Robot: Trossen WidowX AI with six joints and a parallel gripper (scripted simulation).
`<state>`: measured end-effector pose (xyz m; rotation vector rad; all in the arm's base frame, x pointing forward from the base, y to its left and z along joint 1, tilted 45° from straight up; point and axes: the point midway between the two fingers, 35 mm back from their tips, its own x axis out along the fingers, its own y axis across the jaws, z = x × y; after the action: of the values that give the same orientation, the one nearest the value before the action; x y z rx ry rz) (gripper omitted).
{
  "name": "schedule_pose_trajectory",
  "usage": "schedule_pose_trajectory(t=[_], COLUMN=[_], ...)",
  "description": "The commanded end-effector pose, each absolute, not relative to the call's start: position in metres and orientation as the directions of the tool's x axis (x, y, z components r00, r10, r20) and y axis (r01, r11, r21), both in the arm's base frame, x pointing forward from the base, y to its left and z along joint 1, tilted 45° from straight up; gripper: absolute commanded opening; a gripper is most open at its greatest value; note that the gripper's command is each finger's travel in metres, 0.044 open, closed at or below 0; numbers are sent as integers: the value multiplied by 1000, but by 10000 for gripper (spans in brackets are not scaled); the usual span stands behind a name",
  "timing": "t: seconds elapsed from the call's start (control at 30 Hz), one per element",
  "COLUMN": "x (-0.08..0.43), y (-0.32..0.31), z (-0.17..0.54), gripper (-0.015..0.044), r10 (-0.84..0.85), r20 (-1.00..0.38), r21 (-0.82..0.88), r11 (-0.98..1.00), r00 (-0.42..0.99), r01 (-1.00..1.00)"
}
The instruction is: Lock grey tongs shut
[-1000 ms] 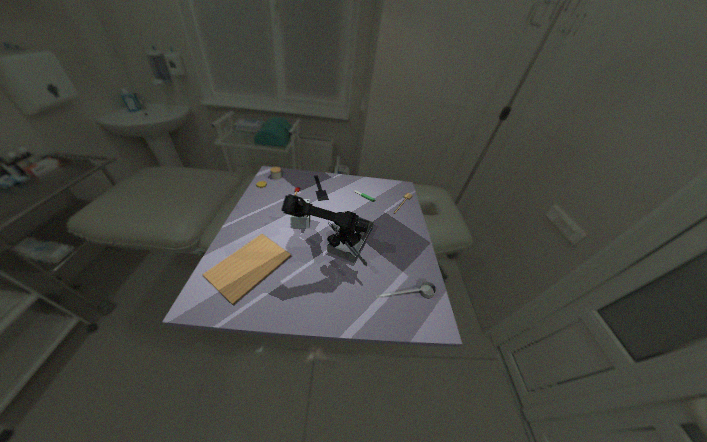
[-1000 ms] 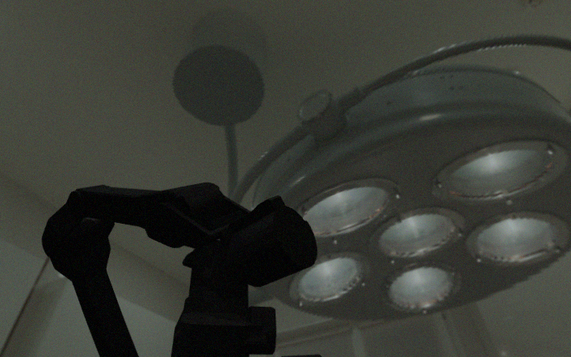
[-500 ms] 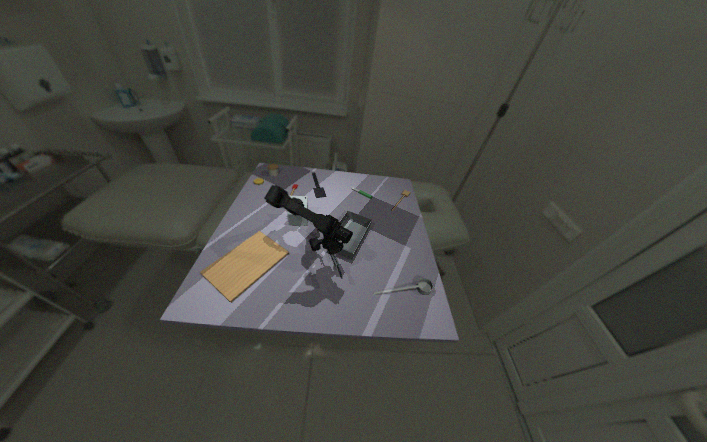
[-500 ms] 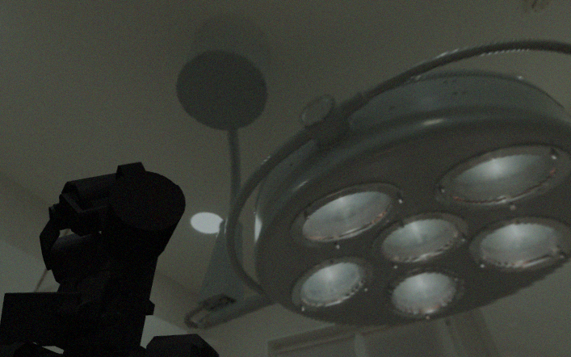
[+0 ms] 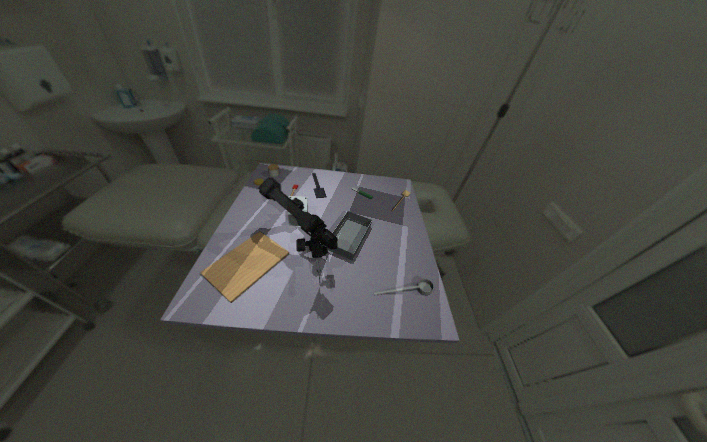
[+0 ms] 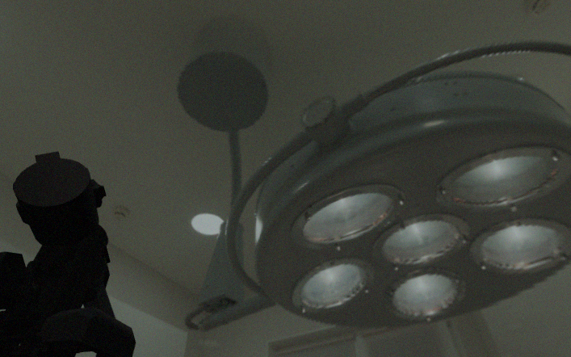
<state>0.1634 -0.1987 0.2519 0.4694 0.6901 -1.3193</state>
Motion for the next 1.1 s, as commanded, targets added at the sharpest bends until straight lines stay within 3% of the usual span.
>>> schedule_pose_trajectory(t=[0.0,1.07], x=[159,89], y=[-201,-253], z=[251,235], gripper=[-150,-150], r10=[-707,-567], r20=[-700,-823], r21=[-63,45], r11=[196,1], r00=[97,37], r01=[979,999])
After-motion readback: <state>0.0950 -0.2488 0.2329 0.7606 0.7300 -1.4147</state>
